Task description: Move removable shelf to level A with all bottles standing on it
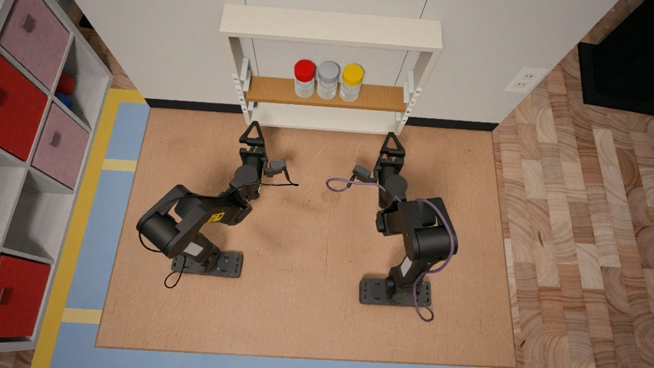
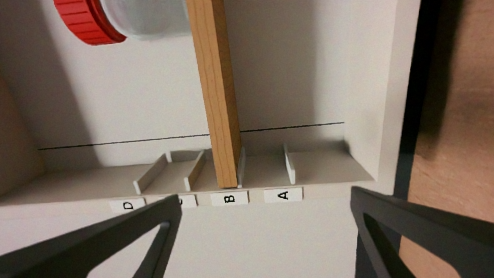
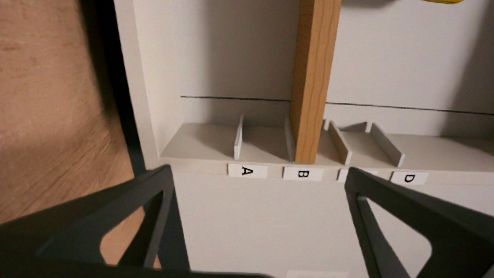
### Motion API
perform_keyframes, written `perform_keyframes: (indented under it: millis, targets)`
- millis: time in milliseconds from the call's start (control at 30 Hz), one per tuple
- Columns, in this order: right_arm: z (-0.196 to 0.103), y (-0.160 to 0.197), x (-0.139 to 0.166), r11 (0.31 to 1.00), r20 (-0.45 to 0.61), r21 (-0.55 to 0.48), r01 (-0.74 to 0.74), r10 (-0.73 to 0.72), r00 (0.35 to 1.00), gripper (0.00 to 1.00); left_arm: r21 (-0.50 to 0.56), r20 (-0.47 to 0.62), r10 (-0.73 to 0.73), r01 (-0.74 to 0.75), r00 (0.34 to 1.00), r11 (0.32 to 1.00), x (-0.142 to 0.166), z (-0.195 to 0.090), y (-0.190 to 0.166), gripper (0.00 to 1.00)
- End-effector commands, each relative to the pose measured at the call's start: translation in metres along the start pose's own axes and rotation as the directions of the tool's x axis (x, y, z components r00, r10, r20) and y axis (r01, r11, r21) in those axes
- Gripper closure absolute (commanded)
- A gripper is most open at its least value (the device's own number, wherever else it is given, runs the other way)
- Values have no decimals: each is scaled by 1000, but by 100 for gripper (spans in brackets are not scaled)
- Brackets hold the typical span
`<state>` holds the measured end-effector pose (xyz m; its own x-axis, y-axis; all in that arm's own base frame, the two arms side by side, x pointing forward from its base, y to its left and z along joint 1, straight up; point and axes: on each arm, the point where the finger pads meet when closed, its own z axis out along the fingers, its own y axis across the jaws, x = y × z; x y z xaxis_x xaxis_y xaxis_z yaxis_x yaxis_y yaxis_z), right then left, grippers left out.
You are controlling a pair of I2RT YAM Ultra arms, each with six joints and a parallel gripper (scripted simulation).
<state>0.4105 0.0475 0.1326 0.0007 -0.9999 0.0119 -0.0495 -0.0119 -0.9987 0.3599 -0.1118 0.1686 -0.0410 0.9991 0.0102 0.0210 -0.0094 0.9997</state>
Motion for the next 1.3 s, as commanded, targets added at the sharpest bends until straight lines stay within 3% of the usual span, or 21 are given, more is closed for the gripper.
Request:
perform_keyframes:
  millis: [0,1067,1267]
  targets:
    - [8,-15,1,999,-1,49,-12,12,1000,0,-21,1,-10,10,1000,1000,-2,6,9,0]
    - [3,-117,3,999,-1,49,-12,12,1000,0,-21,1,-10,10,1000,1000,-1,4,110,0]
    - [3,-117,3,999,-1,49,-12,12,1000,0,-21,1,-10,10,1000,1000,-1,4,110,0]
